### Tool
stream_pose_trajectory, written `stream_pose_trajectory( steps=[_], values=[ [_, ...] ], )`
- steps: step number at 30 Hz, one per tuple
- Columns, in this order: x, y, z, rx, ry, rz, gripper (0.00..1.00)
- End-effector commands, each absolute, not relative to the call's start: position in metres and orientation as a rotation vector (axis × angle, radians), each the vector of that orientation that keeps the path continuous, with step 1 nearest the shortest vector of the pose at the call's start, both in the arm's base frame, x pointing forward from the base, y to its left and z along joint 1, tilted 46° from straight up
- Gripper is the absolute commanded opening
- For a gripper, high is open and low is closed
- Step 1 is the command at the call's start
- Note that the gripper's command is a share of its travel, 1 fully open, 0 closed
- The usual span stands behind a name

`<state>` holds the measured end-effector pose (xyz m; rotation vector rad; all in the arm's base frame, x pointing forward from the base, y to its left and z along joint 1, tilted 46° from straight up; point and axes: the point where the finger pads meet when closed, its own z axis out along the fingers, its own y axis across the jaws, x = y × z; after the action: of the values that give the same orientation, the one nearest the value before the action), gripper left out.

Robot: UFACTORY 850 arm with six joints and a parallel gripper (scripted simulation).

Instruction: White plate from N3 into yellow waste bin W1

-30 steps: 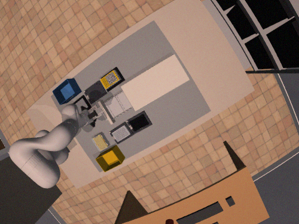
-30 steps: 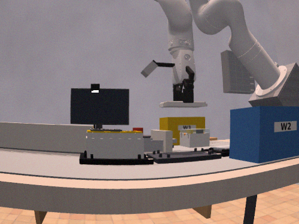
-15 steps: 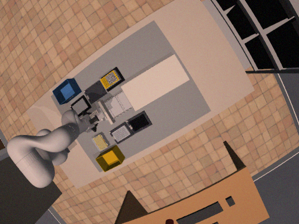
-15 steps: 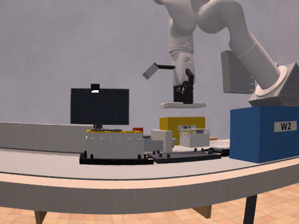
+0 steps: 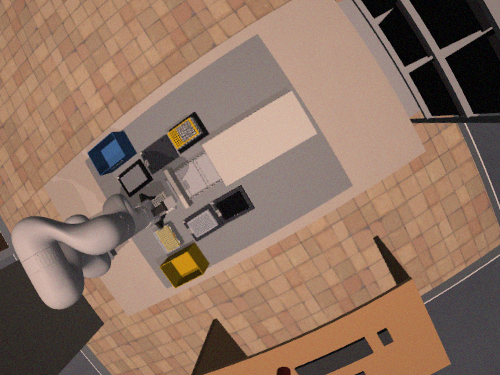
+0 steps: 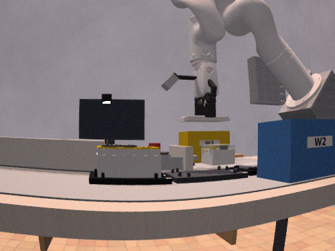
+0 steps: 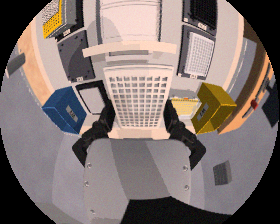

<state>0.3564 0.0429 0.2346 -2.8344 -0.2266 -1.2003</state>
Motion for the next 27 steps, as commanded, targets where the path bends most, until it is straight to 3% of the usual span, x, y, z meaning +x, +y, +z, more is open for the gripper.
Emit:
stream_pose_trajectory(
  steps=[1, 27],
  values=[
    [0.356, 0.030, 0.232, -2.818, -0.235, -1.195, 0.00],
    [0.352, -0.026, 0.217, -2.818, -0.235, -1.195, 0.00]
  ],
)
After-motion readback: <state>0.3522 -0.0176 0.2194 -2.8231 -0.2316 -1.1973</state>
